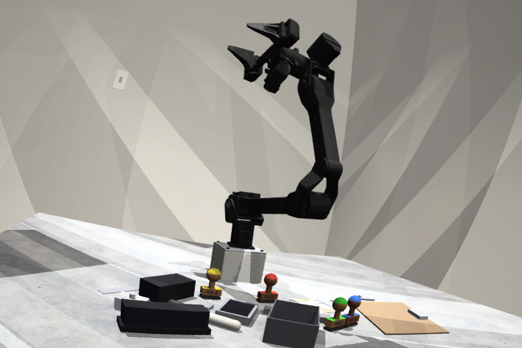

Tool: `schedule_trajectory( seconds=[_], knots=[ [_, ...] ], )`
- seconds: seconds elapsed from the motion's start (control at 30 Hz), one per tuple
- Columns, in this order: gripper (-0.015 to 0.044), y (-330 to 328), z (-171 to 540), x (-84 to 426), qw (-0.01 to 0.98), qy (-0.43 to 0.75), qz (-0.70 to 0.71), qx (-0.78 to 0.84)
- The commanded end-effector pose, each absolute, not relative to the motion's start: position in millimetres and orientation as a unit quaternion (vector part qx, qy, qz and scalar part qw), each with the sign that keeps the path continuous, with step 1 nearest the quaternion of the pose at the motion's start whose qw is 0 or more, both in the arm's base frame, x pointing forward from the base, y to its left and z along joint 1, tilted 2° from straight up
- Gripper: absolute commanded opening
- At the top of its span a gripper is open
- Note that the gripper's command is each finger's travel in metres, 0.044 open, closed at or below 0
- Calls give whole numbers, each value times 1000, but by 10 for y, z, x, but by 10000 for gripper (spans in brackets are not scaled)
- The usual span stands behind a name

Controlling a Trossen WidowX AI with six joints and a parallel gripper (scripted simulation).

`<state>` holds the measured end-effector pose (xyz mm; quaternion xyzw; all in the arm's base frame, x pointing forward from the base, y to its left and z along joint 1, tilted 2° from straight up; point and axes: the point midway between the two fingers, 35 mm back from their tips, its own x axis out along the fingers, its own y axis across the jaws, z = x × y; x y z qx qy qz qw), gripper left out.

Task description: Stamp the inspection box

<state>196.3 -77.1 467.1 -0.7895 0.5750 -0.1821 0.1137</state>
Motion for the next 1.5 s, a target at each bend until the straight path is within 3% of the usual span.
schedule_trajectory(
  seconds=[0.0,0.2,0.5,0.8,1.13,1.47],
  knots=[
    [374,-775,4680,1938,118,573,-186,-789],
    [221,-767,4916,1474,255,496,-286,-779],
    [221,-987,5123,951,472,346,-372,-721],
    [221,-1596,5019,810,724,202,-387,-534],
    [221,-2213,4521,1419,913,130,-296,-248],
    [221,-2234,3726,2535,967,187,-173,29]
  ],
)
